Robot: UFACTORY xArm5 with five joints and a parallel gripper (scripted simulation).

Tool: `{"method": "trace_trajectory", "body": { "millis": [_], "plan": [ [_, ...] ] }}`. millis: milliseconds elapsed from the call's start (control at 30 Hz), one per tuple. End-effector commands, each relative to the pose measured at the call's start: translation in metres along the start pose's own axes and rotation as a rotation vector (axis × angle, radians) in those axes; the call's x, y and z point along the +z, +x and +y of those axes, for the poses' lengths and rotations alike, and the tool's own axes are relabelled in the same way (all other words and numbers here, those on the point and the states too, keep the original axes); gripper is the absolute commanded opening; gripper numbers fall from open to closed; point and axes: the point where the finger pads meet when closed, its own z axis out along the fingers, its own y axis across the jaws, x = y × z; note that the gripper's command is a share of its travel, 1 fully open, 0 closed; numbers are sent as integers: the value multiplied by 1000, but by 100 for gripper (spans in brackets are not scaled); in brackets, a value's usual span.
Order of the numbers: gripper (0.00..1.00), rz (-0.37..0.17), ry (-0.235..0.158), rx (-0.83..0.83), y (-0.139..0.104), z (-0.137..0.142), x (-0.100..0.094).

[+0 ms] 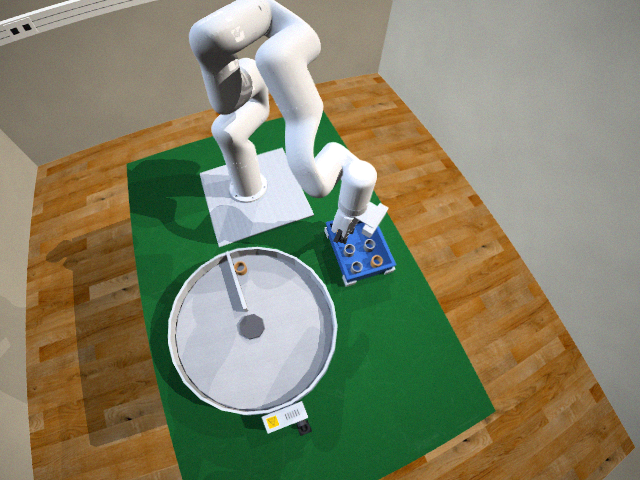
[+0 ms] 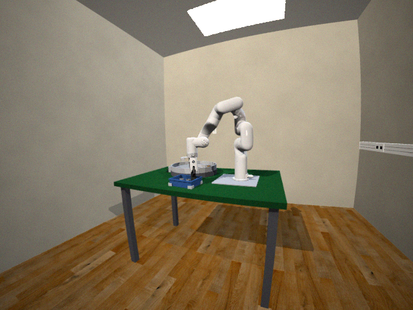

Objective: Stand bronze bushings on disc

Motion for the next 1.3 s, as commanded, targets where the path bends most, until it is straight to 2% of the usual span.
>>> {"method": "trace_trajectory", "body": {
  "millis": [0, 100, 167, 467, 667, 933, 1267],
  "plan": [
    [0, 4, 0, 0, 1, 0, -17],
    [0, 4, 0, 0, 1, 0, -31],
    [0, 4, 0, 0, 1, 0, -31],
    [0, 4, 0, 0, 0, -1, -73],
    [0, 4, 0, 0, 0, -1, -93],
    [0, 4, 0, 0, 0, -1, -100],
    [0, 4, 0, 0, 0, -1, -100]
  ]
}}
